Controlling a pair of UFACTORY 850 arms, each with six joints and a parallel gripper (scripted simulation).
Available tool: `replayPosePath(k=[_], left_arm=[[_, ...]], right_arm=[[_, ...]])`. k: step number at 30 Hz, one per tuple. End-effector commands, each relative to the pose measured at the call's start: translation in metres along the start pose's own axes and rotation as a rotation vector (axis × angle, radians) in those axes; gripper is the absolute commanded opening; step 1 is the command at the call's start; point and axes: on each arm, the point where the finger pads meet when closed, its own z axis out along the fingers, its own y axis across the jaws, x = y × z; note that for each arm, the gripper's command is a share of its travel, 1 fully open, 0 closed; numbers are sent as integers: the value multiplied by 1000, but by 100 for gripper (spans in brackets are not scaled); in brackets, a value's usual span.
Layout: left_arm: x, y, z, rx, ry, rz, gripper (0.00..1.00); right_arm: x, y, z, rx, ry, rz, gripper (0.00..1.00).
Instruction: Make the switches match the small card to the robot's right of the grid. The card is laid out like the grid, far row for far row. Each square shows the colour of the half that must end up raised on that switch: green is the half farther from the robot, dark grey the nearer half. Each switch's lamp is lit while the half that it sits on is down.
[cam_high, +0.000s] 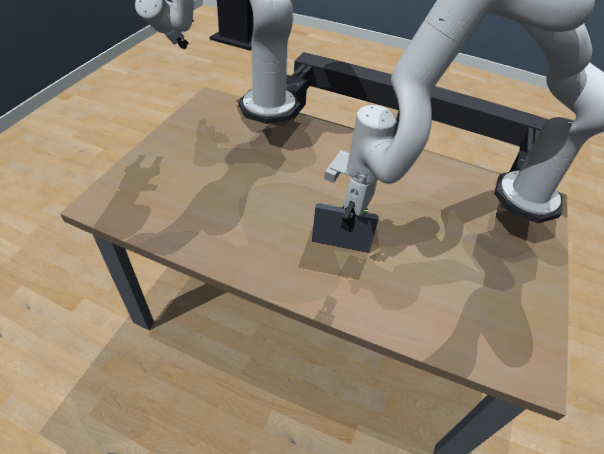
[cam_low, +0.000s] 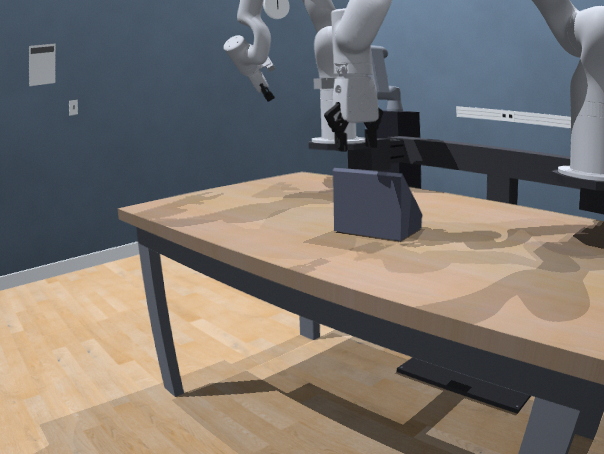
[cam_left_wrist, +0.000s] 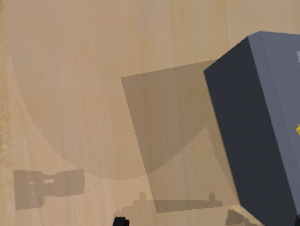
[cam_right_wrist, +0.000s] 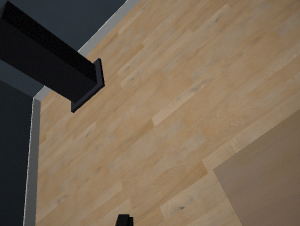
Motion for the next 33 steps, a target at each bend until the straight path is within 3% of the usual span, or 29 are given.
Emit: replayPosePath(k=[1, 4, 19, 21, 33], left_arm=[[1, -1, -1, 1, 1, 0, 100], [1, -1, -1, 1, 1, 0, 100], [1, -1, -1, 1, 1, 0, 100], [1, -1, -1, 1, 1, 0, 100], [1, -1, -1, 1, 1, 0, 100]], right_arm=[[5, -10, -2, -27, 23, 182, 100], [7, -12, -3, -34, 29, 225, 100], [30, -44, -15, -139, 159, 931, 100], [30, -44, -15, -139, 159, 931, 100], [50, -69, -30, -215, 317, 1543, 100]])
